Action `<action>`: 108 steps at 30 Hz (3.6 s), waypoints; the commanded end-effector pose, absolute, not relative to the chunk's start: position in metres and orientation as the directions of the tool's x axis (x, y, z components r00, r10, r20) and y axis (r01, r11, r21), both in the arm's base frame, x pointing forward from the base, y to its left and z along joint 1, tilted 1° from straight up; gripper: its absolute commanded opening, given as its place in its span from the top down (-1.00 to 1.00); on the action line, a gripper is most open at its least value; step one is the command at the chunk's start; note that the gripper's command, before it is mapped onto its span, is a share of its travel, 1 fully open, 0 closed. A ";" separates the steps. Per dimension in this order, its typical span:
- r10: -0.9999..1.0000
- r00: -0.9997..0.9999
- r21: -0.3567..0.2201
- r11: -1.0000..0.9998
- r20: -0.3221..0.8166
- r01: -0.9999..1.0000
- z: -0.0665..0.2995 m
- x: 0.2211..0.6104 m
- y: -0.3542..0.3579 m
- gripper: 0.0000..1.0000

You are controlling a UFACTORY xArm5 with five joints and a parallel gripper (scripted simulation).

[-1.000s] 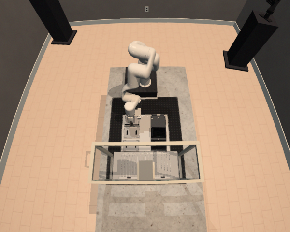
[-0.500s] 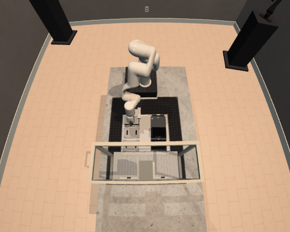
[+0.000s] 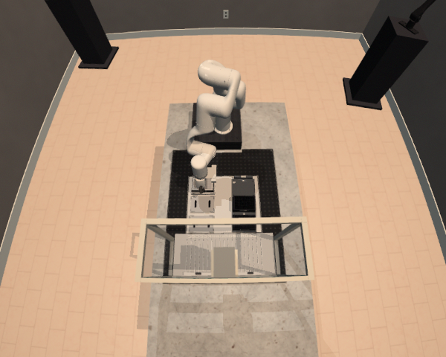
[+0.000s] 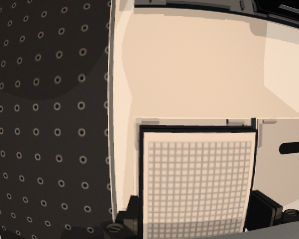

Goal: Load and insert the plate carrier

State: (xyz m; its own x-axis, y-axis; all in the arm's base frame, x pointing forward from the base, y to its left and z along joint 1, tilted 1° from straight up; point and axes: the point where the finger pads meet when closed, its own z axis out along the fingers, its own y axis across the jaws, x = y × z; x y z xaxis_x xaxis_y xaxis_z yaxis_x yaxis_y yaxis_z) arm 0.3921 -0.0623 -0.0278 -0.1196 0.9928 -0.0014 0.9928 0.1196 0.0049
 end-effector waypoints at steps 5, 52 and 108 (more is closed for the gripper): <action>0.993 -0.120 0.015 0.120 0.017 0.993 -0.016 0.394 -0.063 1.00; 0.993 -0.120 0.015 0.120 0.017 0.993 0.053 0.393 -0.064 1.00; 0.992 -0.121 0.016 0.121 0.018 0.993 0.066 0.377 0.115 1.00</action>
